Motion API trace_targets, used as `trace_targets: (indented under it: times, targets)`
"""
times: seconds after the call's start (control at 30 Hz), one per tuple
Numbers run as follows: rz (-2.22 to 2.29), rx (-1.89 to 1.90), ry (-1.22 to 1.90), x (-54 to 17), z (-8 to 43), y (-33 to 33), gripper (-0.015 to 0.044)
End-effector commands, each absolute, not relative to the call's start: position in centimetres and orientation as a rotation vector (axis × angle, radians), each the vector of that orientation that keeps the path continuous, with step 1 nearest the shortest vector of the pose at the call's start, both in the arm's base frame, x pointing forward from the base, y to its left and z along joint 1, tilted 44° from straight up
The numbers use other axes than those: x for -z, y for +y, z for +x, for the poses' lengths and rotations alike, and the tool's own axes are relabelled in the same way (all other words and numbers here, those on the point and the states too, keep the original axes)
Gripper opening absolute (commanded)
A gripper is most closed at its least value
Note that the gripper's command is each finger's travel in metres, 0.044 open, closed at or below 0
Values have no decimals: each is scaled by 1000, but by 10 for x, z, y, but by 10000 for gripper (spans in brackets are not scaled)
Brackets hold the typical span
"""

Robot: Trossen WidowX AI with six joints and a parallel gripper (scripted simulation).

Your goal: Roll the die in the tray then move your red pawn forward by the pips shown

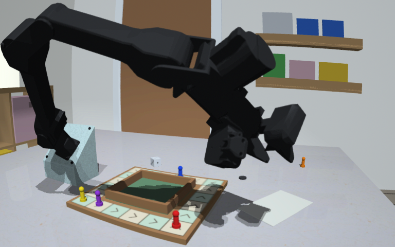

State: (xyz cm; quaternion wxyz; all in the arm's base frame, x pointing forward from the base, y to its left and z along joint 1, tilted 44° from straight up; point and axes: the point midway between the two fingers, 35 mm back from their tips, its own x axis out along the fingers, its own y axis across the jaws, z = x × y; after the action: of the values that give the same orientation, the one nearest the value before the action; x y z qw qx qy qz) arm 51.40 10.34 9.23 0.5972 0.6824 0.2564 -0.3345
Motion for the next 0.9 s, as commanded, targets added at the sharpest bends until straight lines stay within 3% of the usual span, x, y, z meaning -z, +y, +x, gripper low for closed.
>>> trace_targets:
  times: [0.0, 0.47, 0.87]
  targets:
    - [1413, 830, 748, -43, 478, 145, 275]
    - [714, 889, 1119, 78, 313, 233, 275]
    - [-161, 828, 1192, 132, 143, 207, 275]
